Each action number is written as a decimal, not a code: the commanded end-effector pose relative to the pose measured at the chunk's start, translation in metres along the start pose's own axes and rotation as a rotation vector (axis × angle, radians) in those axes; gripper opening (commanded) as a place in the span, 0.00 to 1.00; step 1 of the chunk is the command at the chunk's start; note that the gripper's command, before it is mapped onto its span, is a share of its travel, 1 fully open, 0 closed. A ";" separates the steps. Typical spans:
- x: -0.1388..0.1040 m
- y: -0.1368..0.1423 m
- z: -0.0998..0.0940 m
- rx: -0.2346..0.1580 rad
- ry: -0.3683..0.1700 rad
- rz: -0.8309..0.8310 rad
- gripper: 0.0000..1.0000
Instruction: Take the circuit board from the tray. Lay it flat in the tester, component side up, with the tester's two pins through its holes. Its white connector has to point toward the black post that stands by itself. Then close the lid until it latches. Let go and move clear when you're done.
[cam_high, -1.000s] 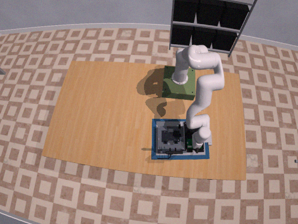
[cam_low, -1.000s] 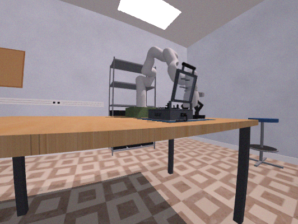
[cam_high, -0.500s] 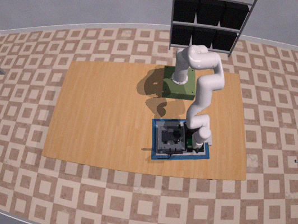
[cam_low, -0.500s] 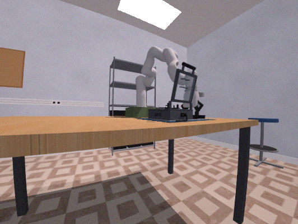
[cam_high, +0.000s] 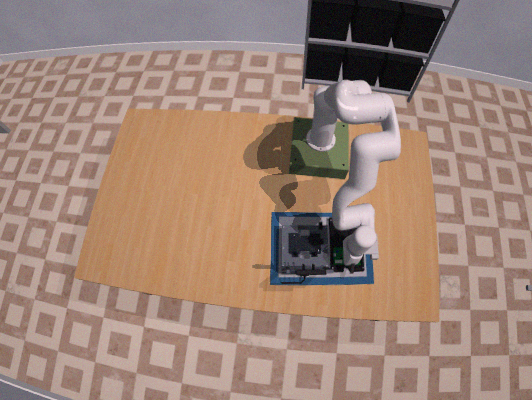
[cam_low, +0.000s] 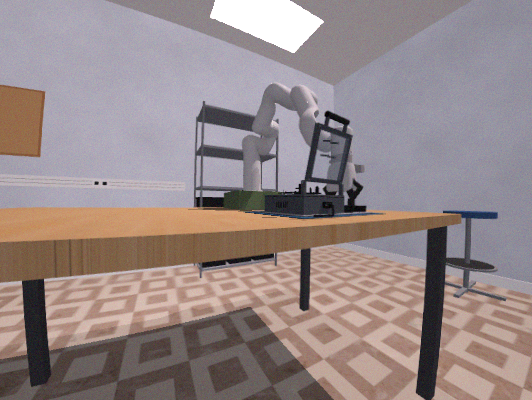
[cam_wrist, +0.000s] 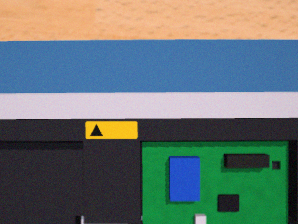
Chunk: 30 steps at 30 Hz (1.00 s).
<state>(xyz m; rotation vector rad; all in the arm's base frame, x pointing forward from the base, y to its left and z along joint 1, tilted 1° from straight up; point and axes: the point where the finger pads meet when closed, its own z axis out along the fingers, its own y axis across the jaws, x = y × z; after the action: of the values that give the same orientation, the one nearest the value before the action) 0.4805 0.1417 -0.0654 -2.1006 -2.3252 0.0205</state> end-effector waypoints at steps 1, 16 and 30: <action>0.000 0.002 -0.003 -0.005 0.001 0.000 0.79; 0.000 0.002 -0.013 -0.005 0.001 0.000 0.79; 0.000 0.002 -0.024 -0.005 0.001 0.000 0.79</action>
<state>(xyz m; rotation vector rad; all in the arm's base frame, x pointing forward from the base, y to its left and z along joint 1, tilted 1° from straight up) 0.4811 0.1418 -0.0439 -2.1010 -2.3255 0.0193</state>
